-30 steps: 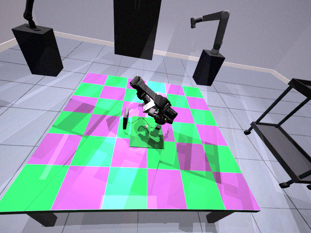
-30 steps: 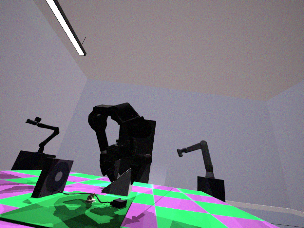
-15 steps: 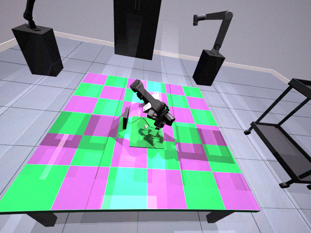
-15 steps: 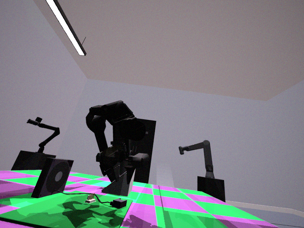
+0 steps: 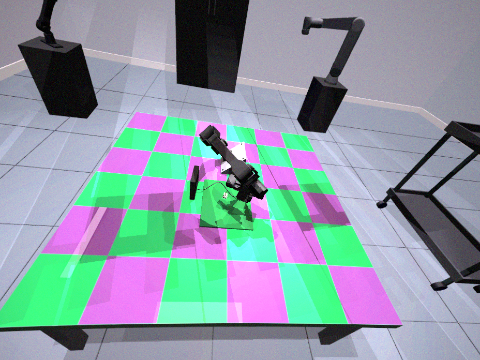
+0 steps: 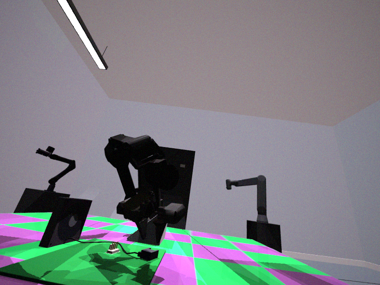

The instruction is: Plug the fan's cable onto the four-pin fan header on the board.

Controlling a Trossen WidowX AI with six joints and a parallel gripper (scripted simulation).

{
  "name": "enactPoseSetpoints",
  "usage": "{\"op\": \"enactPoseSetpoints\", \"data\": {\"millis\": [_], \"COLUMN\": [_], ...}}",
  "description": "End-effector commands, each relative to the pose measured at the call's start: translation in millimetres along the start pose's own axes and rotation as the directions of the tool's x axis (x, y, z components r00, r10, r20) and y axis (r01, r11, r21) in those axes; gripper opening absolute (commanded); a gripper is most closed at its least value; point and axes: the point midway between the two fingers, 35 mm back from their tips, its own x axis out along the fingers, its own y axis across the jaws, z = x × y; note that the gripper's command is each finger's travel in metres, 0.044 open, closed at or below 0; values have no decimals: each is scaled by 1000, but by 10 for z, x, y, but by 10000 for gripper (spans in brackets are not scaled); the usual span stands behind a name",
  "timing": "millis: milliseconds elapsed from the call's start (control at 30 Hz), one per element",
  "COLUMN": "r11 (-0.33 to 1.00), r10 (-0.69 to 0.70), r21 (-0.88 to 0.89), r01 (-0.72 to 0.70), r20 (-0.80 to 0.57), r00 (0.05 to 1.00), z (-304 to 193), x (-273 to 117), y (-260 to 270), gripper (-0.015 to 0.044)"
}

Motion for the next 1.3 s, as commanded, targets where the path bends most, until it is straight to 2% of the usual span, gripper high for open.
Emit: {"op": "enactPoseSetpoints", "data": {"millis": [0, 533, 967, 1033, 1267], "r11": [1000, 1000, 1000, 1000, 1000], "r10": [-13, -14, -14, -7, -7], "r21": [-5, -4, -4, 2, 2], "r01": [13, 14, 14, 7, 7], "r20": [-7, -7, -7, -5, -5], "r00": [1000, 1000, 1000, 1000, 1000], "z": [23, 123, 127, 131, 131], "x": [104, 340, 349, 323, 323], "y": [-23, -31, -32, -19, -19], "gripper": [210, 210, 210, 157, 111]}}
